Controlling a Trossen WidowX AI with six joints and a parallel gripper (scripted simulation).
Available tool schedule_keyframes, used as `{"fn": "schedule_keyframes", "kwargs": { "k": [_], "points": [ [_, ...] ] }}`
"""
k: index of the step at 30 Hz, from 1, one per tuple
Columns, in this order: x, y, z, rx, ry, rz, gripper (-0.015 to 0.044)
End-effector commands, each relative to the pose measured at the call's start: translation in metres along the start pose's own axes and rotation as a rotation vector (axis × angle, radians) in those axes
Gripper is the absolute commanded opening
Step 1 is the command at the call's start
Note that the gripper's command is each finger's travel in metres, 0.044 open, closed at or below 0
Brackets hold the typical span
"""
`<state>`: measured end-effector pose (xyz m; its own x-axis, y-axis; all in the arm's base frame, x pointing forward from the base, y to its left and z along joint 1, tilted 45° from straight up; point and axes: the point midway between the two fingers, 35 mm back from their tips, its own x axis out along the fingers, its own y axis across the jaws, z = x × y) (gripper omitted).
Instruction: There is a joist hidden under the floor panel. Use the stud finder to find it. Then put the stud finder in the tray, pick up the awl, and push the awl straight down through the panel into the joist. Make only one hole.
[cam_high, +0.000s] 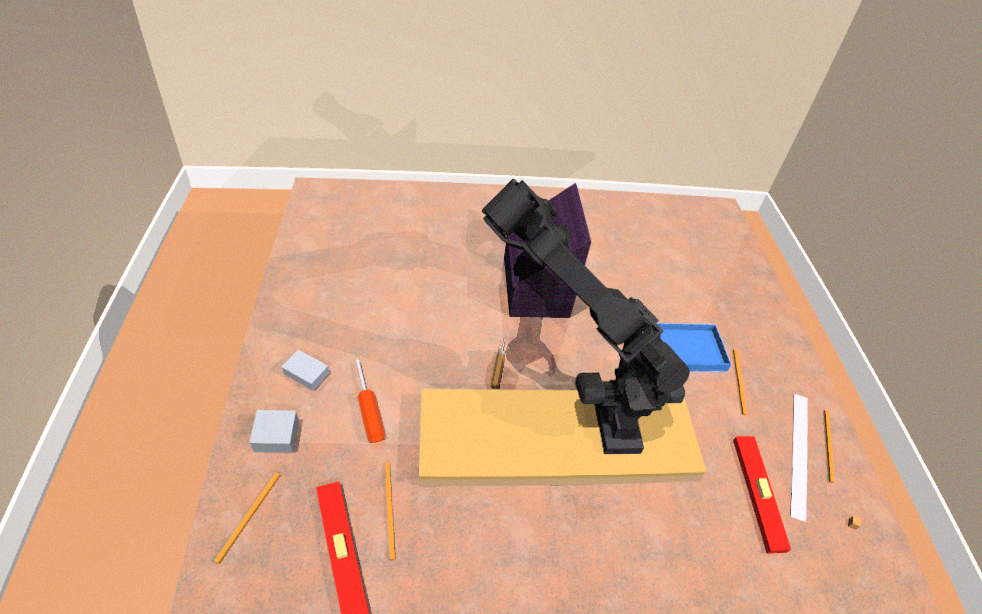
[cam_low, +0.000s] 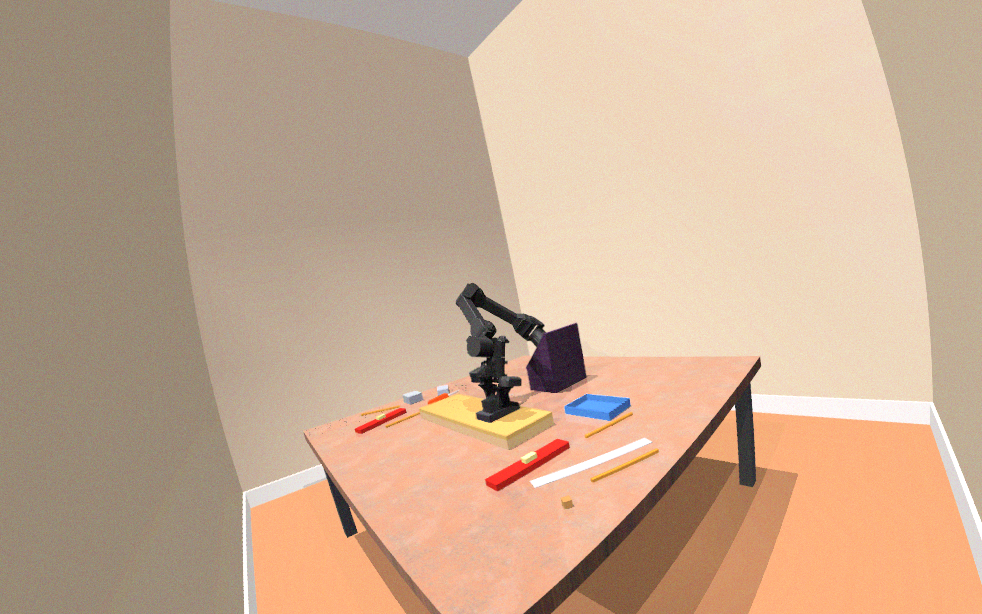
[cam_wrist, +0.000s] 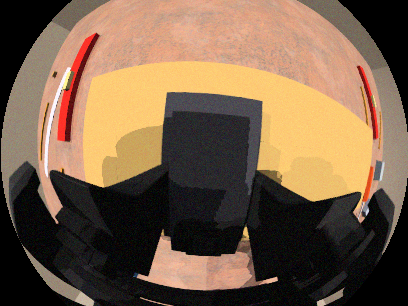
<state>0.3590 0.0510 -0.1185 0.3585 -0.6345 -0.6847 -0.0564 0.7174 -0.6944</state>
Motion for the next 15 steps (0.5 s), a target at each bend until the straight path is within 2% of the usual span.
{"fn": "schedule_keyframes", "kwargs": {
  "k": [1, 15],
  "points": [
    [0.001, -0.007, -0.001, -0.001, 0.001, -0.007, 0.0],
    [0.001, -0.026, -0.001, -0.001, 0.002, -0.008, 0.0]
  ]
}}
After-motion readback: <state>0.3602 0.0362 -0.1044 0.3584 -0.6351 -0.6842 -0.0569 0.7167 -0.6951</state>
